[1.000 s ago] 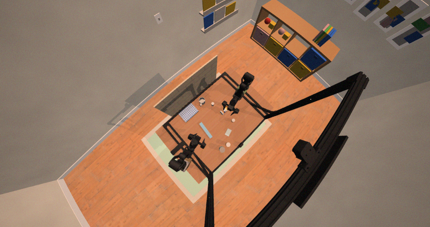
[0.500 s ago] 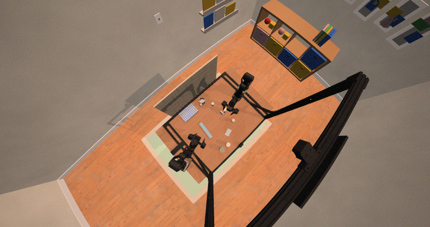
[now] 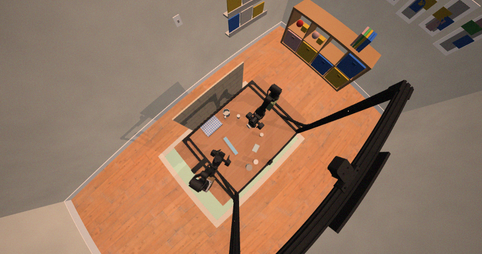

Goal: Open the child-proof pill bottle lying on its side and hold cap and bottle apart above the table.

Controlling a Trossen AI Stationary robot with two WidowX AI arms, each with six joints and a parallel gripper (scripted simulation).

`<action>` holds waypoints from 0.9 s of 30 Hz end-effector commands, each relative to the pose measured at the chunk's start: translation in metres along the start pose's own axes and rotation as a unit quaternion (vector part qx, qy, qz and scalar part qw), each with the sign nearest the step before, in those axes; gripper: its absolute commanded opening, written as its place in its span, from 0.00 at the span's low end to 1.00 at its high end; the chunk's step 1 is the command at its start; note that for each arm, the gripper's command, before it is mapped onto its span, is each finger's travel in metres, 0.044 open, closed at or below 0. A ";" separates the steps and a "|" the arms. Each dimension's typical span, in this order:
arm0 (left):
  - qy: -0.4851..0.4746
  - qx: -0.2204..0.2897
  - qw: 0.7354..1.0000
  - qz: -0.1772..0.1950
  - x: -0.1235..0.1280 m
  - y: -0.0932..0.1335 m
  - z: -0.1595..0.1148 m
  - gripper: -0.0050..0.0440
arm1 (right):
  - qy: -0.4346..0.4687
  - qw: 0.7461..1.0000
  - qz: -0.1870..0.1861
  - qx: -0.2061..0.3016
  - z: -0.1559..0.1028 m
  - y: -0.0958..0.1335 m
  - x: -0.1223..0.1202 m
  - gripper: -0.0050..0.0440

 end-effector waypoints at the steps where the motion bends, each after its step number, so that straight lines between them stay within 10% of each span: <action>1: 0.000 0.000 1.000 0.000 0.000 0.000 0.000 1.00 | -0.024 0.998 -0.017 0.052 -0.001 0.000 -0.006 1.00; 6: 0.000 0.000 1.000 0.000 0.000 0.000 0.000 1.00 | -0.045 0.992 -0.035 0.116 -0.008 0.005 -0.013 1.00; 27: 0.000 0.000 1.000 0.000 0.000 0.000 0.000 1.00 | -0.045 0.991 -0.035 0.118 -0.013 -0.023 -0.014 1.00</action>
Point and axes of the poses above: on each arm, the point midway between the two fingers, 35 mm back from their tips, its own y axis back along the fingers, its own x axis across the jaws, z = x × y, the point moved 2 cm from there along y, back along the fingers, and after that the axes turned 6 degrees about -y, right-handed, at the moved point
